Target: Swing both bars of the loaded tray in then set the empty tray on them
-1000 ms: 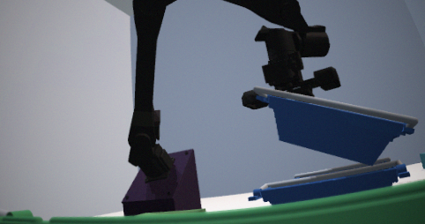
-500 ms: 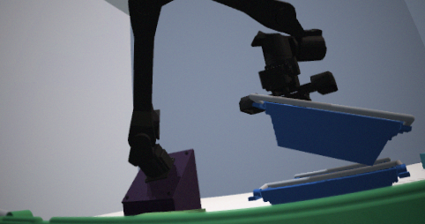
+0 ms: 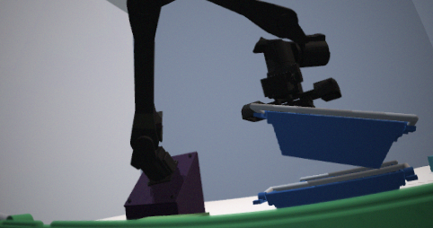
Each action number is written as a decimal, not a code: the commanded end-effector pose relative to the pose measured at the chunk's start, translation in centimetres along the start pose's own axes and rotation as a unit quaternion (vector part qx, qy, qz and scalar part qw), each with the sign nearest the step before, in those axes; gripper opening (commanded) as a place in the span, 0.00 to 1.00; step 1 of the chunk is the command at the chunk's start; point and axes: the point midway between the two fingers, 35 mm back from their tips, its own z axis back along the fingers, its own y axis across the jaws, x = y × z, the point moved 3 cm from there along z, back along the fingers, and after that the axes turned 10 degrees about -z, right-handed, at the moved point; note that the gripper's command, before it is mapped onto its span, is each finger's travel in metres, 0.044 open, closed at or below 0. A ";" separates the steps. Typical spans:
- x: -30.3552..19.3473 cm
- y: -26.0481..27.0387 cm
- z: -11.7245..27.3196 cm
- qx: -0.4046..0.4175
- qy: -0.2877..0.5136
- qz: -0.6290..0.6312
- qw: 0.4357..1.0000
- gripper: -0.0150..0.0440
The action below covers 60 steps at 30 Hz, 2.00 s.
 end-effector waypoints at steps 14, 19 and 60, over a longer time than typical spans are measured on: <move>0.2 -0.7 -1.2 -0.005 -0.001 0.000 1.000 0.25; 0.2 -0.9 -1.7 -0.005 -0.001 0.000 1.000 0.25; 0.4 -1.8 -4.8 -0.005 -0.002 0.000 1.000 0.25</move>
